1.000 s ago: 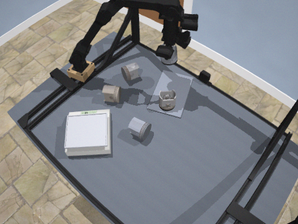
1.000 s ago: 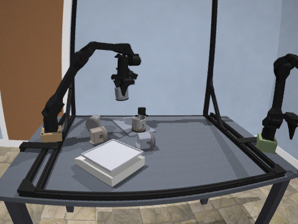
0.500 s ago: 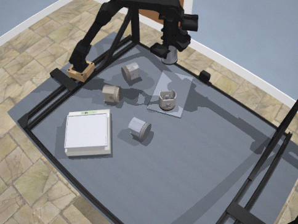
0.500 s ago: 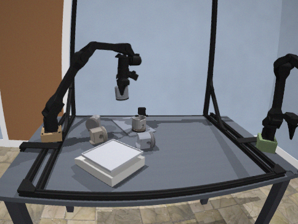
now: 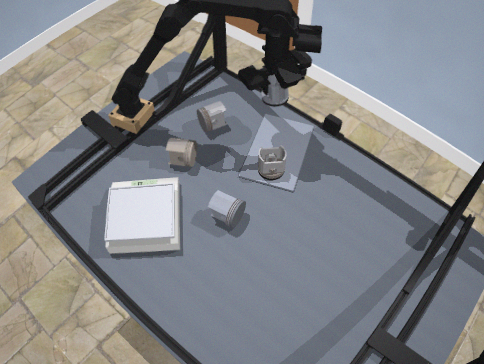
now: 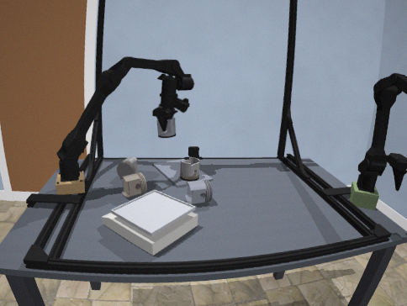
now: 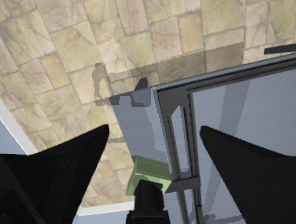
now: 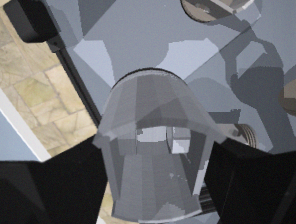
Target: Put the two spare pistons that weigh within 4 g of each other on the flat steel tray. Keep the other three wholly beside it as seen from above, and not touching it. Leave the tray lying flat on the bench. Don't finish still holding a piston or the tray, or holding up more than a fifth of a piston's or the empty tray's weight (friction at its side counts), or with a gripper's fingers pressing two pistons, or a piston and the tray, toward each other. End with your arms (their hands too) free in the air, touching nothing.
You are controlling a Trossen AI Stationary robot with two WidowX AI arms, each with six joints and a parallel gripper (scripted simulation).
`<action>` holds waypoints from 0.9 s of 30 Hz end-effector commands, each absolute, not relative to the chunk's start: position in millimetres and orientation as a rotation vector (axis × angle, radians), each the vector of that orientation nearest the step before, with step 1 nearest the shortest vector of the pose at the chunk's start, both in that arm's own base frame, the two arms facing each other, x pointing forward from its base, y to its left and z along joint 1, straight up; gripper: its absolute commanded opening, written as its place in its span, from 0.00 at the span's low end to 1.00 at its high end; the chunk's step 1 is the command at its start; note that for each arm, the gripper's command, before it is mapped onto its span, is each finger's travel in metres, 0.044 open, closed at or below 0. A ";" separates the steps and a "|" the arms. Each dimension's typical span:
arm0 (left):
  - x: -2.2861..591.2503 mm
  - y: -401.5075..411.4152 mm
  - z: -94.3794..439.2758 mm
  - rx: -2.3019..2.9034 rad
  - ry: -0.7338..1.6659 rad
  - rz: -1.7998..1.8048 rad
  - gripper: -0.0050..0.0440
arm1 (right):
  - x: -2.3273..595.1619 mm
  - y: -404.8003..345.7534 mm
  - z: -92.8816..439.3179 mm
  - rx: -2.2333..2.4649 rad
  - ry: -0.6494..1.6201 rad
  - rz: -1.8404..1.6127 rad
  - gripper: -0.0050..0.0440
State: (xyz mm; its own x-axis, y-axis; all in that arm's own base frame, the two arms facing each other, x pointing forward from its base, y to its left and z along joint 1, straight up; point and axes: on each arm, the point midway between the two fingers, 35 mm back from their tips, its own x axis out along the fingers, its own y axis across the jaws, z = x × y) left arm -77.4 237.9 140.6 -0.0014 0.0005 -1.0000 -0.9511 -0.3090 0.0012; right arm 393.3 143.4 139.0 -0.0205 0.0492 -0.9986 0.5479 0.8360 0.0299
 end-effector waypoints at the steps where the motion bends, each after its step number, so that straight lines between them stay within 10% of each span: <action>1: -77.1 237.8 140.6 -1.436 1.044 1.436 1.00 | 393.0 143.6 142.7 0.560 1.538 -0.474 0.43; 27: -77.1 237.8 140.6 -1.436 1.044 1.436 1.00 | 393.0 143.6 142.7 1.083 1.370 -0.940 0.43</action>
State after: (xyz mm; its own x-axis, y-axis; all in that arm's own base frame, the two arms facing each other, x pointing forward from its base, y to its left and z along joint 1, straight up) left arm -77.4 237.9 140.6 -0.0014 0.0005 -1.0000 -0.9511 -0.3089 0.0012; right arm 393.7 143.5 135.5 -0.0041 0.0824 -0.9966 0.9399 0.3405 0.0243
